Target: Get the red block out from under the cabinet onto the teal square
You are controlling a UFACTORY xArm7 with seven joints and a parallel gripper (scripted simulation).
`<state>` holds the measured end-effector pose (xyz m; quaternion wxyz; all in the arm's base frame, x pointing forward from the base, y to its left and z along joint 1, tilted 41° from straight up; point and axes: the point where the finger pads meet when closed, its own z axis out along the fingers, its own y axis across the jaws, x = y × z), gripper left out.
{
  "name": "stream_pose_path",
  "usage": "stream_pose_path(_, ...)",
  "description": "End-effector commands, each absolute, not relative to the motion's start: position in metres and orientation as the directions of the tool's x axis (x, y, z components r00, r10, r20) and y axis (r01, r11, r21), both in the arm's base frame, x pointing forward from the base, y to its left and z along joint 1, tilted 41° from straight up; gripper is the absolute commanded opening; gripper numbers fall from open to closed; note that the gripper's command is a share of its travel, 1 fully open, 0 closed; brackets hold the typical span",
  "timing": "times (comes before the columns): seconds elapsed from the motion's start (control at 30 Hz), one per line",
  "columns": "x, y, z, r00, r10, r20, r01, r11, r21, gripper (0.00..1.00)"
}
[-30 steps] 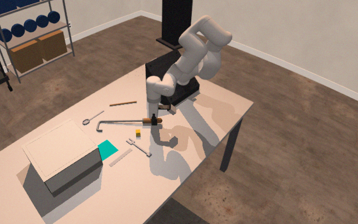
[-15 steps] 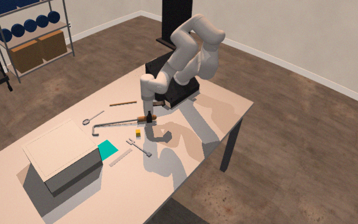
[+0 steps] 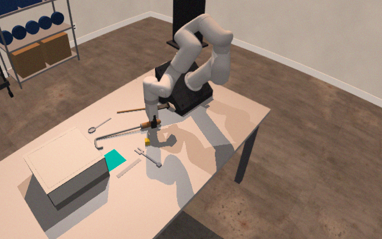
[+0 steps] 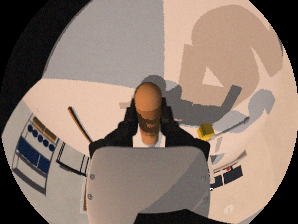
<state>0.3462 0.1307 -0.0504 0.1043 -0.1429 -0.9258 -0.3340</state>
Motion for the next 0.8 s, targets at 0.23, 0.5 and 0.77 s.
stream_pose_path(0.23, 0.356, 0.111, -0.067, -0.971, 0.107, 0.213, 0.219, 0.753, 0.620, 0.00)
stream_pose_path(0.5, 0.362, 0.096, -0.081, -0.988, 0.034, 0.152, 0.124, 0.760, 0.638, 0.00)
stream_pose_path(0.77, 0.366, 0.087, -0.090, -0.994, -0.014, 0.112, 0.062, 0.761, 0.646, 0.00)
